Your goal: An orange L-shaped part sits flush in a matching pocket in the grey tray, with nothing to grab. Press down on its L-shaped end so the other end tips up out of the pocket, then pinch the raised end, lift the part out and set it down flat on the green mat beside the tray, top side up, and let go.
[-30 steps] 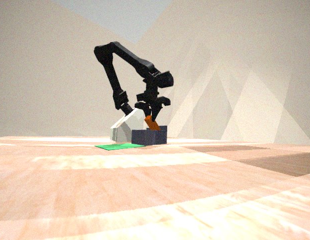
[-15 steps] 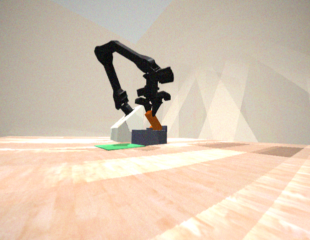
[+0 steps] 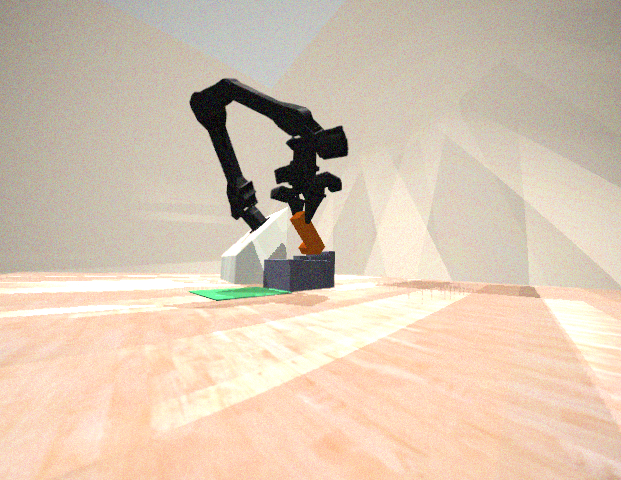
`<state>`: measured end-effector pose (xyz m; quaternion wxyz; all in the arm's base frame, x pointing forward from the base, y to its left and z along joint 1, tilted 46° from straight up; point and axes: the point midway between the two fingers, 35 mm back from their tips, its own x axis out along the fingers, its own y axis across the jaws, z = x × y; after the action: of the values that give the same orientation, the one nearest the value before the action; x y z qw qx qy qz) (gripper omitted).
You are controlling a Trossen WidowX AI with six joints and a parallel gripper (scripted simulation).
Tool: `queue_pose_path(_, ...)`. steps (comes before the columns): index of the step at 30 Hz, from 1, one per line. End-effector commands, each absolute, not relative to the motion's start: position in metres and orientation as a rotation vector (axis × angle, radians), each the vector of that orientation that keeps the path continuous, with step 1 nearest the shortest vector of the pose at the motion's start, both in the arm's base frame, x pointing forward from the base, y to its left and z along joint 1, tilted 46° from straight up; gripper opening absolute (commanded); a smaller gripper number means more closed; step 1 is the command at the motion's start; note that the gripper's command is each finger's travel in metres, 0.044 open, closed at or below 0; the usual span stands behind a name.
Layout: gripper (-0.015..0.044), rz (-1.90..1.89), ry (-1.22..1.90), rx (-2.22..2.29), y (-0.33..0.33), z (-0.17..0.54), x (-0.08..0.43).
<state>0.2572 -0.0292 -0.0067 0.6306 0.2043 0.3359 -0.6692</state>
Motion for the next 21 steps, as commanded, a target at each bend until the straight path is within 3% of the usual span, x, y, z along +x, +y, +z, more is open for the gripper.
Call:
queue_pose_path(1, 0.0, -1.527, 0.762, 0.485, -0.024, -0.001, 0.261)
queue_pose_path(21, 0.0, -1.528, 0.761, 0.483, -0.062, 0.033, 0.264)
